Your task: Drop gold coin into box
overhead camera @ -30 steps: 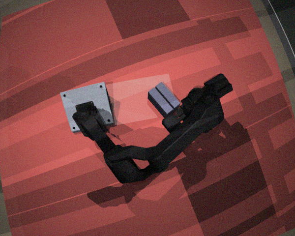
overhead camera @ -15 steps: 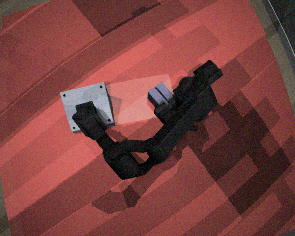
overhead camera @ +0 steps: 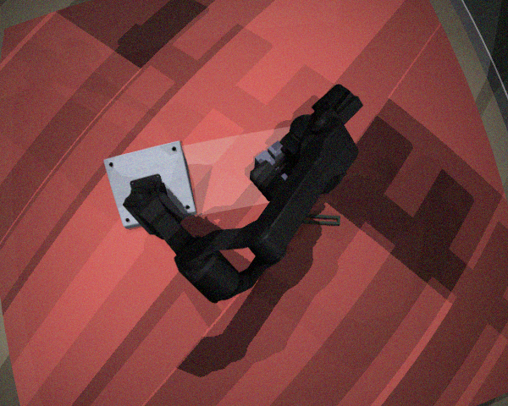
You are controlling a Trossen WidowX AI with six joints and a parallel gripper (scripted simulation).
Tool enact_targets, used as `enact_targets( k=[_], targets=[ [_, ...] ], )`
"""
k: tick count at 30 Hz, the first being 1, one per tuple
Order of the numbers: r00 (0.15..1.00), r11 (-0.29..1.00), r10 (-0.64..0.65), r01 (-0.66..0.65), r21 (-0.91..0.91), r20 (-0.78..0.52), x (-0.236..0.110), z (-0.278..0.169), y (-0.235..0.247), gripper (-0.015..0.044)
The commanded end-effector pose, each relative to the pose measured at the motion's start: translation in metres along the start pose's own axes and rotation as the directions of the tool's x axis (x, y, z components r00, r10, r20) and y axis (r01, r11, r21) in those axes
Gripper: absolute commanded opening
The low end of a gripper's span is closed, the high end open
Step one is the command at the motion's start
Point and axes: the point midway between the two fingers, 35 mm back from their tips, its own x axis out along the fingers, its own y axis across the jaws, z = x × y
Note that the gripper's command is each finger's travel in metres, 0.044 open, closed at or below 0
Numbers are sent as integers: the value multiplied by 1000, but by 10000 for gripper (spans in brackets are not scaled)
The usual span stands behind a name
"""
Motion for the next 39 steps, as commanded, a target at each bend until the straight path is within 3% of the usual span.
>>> enact_targets(
  k=[1, 39],
  targets=[
    [1000, 1000, -11, 11, -4, -2, 3, -14, -4, 0],
    [1000, 1000, -4, 4, -5, 3, 6, -28, -7, 0]
  ],
)
